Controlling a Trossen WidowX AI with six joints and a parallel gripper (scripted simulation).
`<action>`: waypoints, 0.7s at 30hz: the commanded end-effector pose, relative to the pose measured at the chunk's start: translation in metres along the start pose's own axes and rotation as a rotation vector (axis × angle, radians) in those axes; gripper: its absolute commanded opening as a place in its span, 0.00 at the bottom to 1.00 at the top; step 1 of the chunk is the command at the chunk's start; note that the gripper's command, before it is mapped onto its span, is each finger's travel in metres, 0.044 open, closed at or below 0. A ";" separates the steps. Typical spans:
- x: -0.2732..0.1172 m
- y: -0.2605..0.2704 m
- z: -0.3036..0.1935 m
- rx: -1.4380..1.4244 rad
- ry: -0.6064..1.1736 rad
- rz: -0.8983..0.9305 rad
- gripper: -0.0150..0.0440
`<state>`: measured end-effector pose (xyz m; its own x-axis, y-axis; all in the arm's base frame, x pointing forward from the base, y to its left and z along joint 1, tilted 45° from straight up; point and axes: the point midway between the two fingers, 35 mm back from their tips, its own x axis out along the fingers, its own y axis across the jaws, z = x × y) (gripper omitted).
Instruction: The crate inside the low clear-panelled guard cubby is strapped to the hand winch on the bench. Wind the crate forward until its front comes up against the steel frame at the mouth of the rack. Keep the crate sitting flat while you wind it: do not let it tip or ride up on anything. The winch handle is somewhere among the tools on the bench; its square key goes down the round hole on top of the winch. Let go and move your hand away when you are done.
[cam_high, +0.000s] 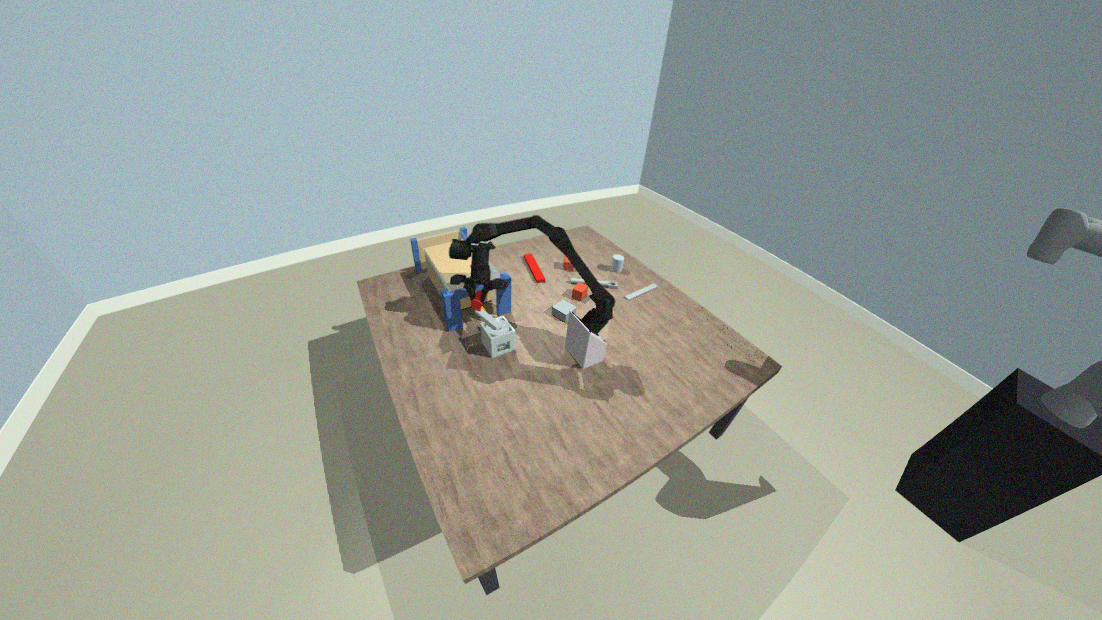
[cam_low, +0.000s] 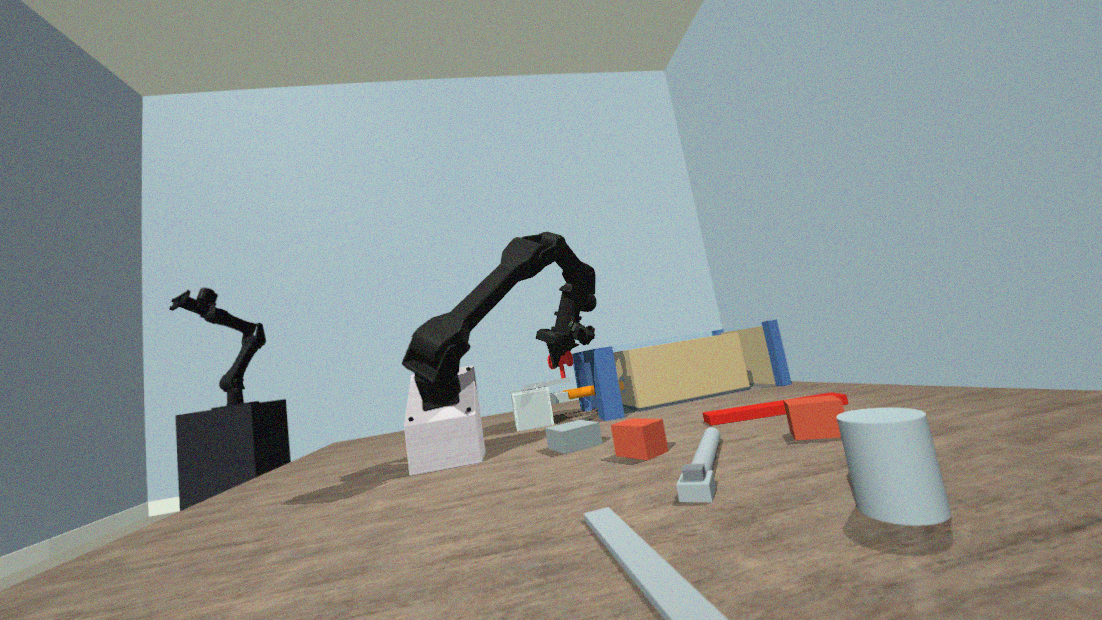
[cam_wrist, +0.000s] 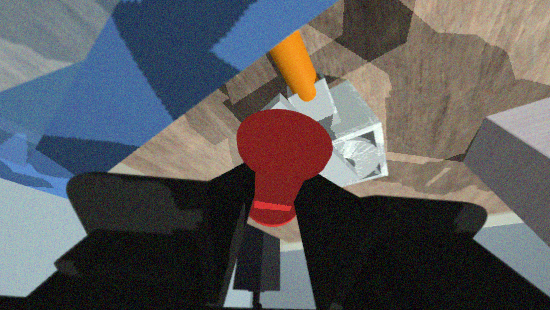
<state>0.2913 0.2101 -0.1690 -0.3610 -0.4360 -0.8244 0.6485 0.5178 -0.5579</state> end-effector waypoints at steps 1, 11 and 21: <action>0.007 0.009 -0.013 -0.005 0.018 0.010 0.25; 0.012 0.015 -0.026 -0.006 0.018 0.011 0.25; 0.019 0.018 -0.041 -0.006 0.019 0.011 0.25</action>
<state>0.2822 0.2272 -0.1851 -0.3524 -0.4373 -0.8274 0.6609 0.5097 -0.5508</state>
